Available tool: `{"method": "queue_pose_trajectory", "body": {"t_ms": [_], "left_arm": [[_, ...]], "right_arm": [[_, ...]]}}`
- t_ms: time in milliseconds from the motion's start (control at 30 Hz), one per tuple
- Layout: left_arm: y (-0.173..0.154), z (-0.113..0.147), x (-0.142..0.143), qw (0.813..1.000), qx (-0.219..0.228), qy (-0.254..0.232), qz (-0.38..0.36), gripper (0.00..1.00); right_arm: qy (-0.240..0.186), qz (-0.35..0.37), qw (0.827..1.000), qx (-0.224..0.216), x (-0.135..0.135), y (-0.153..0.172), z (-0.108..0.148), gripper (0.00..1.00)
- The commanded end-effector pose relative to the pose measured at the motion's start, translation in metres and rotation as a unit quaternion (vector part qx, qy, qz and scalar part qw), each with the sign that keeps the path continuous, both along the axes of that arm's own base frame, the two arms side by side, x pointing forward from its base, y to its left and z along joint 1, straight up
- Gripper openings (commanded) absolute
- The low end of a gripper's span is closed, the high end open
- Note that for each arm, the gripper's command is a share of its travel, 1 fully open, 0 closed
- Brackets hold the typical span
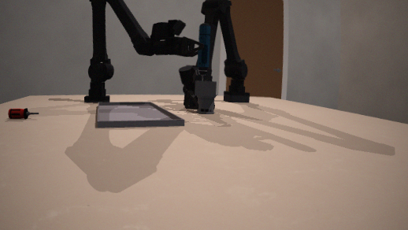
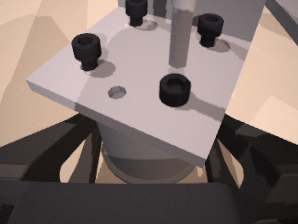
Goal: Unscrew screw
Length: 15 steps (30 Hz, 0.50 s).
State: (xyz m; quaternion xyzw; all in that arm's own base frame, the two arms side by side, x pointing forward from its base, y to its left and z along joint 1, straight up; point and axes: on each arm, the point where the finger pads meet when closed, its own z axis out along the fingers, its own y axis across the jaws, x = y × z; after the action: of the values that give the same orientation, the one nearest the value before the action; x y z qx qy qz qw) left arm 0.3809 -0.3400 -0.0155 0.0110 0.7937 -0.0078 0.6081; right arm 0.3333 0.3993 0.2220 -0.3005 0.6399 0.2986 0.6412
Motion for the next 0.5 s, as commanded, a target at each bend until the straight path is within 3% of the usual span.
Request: {"method": "queue_pose_trajectory", "body": {"t_ms": [0,467], "left_arm": [[-0.002,-0.009,-0.007,1.000,0.004,0.000,-0.007,0.59],[-0.002,-0.009,-0.007,1.000,0.004,0.000,-0.007,0.59]], "right_arm": [[-0.025,0.001,0.999,0.022,-0.002,0.002,0.020,0.42],[-0.024,0.002,0.999,0.021,-0.002,0.004,0.016,0.42]]}}
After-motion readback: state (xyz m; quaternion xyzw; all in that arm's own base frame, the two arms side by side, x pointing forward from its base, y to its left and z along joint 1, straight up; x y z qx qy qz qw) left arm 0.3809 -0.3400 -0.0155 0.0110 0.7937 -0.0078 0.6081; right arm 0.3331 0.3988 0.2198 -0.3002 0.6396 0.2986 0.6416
